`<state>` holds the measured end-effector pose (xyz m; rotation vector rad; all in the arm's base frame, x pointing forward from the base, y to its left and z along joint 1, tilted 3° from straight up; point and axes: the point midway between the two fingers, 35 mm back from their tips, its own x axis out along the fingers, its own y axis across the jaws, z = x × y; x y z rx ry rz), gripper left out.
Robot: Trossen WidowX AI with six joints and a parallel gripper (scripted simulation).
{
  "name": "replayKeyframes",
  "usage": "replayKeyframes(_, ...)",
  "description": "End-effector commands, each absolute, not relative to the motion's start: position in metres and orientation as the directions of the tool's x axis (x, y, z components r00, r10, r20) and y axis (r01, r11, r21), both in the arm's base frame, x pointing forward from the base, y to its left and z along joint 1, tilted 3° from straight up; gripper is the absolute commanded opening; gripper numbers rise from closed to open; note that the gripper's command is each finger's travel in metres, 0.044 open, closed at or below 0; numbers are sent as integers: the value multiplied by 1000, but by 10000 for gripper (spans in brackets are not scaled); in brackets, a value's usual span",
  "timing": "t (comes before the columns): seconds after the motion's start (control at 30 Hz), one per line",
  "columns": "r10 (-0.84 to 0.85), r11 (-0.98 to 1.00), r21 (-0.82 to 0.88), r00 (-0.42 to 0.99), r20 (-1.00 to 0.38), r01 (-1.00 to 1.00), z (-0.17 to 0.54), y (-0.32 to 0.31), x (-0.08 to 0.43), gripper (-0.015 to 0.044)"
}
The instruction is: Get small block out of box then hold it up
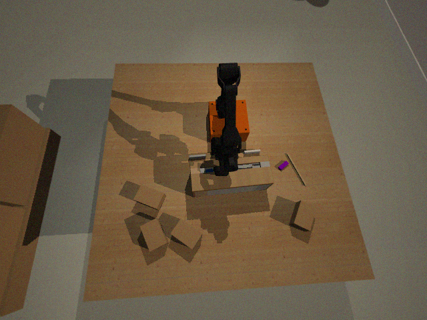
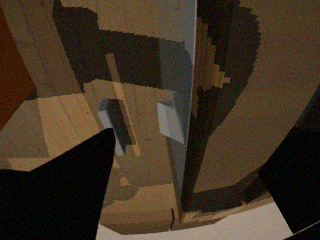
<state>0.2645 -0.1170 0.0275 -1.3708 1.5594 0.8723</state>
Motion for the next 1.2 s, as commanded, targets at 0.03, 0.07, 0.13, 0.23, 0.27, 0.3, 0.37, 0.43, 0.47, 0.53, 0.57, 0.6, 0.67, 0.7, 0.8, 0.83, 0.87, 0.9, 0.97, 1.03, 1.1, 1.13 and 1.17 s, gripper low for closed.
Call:
replayKeyframes(0.03, -388, 154, -36, -27, -921, -987, 28, -130, 262, 400)
replayKeyframes(0.07, -388, 154, -36, -27, -921, -987, 28, -133, 262, 400)
replayKeyframes(0.13, -388, 154, -36, -27, -921, -987, 28, -137, 261, 400)
replayKeyframes(0.23, -389, 154, -36, -27, -921, -987, 29, -145, 260, 400)
replayKeyframes(0.27, -389, 154, -36, -27, -921, -987, 29, -147, 259, 400)
replayKeyframes(0.3, -389, 154, -36, -27, -921, -987, 29, -149, 259, 400)
replayKeyframes(0.37, -390, 154, -36, -27, -921, -988, 29, -155, 258, 400)
replayKeyframes(0.43, -390, 154, -36, -27, -920, -988, 30, -160, 257, 400)
replayKeyframes(0.47, -390, 153, -36, -27, -920, -988, 30, -162, 257, 400)
replayKeyframes(0.53, -391, 153, -36, -27, -920, -988, 30, -165, 257, 400)
replayKeyframes(0.57, -391, 153, -36, -27, -920, -988, 30, -166, 256, 400)
replayKeyframes(0.6, -391, 153, -36, -27, -920, -988, 30, -166, 256, 400)
replayKeyframes(0.67, -391, 154, -36, -28, -920, -987, 38, -165, 257, 400)
replayKeyframes(0.7, -391, 155, -35, -28, -920, -987, 45, -164, 257, 400)
replayKeyframes(0.8, -392, 157, -34, -30, -919, -987, 78, -161, 257, 400)
replayKeyframes(0.83, -392, 158, -34, -31, -919, -987, 87, -159, 256, 400)
replayKeyframes(0.87, -392, 158, -34, -32, -919, -987, 93, -158, 255, 400)
replayKeyframes(0.9, -392, 159, -34, -32, -919, -987, 95, -158, 255, 400)
replayKeyframes(0.97, -392, 159, -34, -32, -919, -987, 95, -158, 255, 400)
replayKeyframes(1.03, -392, 159, -34, -32, -919, -987, 95, -158, 255, 400)
replayKeyframes(1.1, -390, 170, -58, -13, -921, -984, 92, -160, 256, 374)
replayKeyframes(1.13, -377, 215, -95, 7, -926, -972, 95, -162, 254, 348)
replayKeyframes(1.17, -364, 297, -141, 24, -931, -944, 96, -165, 252, 321)
